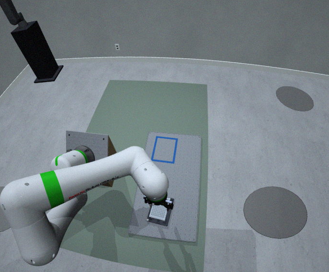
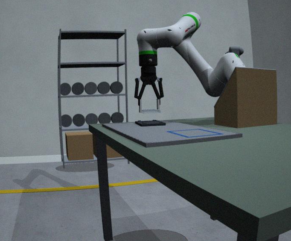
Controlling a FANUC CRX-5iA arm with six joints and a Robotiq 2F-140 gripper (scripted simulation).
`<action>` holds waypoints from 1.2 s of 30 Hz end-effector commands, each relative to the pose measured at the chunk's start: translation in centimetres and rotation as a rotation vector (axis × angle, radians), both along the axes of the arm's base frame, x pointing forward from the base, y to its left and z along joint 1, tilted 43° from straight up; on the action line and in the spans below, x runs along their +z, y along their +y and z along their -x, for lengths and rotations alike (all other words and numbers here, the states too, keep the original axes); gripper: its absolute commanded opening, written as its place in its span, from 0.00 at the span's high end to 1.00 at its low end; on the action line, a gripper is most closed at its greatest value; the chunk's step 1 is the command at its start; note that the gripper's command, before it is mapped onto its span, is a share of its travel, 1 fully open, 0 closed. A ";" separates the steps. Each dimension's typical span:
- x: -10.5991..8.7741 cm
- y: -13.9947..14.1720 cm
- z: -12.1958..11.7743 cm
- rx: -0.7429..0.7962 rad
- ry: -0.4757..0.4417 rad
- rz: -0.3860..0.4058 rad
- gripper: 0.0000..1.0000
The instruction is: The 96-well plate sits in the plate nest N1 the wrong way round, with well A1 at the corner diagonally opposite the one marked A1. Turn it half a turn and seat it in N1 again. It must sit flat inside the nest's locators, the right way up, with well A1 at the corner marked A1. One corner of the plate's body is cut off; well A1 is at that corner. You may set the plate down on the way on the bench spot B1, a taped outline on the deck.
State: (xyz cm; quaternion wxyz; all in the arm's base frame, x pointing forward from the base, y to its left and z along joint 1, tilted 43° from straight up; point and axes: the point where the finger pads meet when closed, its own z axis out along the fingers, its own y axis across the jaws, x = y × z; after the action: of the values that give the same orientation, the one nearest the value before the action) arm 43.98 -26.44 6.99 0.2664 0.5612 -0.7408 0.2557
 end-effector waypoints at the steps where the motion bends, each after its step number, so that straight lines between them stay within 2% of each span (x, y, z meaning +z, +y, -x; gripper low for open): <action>1: -0.4 -0.4 0.0 0.000 0.000 0.000 1.00; 21: -2.6 -2.4 0.4 0.000 0.000 0.000 1.00; 36: -2.7 -2.5 0.4 0.000 0.000 0.000 1.00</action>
State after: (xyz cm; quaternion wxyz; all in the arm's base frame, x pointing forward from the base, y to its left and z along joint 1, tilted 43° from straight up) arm 43.60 -28.91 4.34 0.2664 0.5612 -0.7407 0.2558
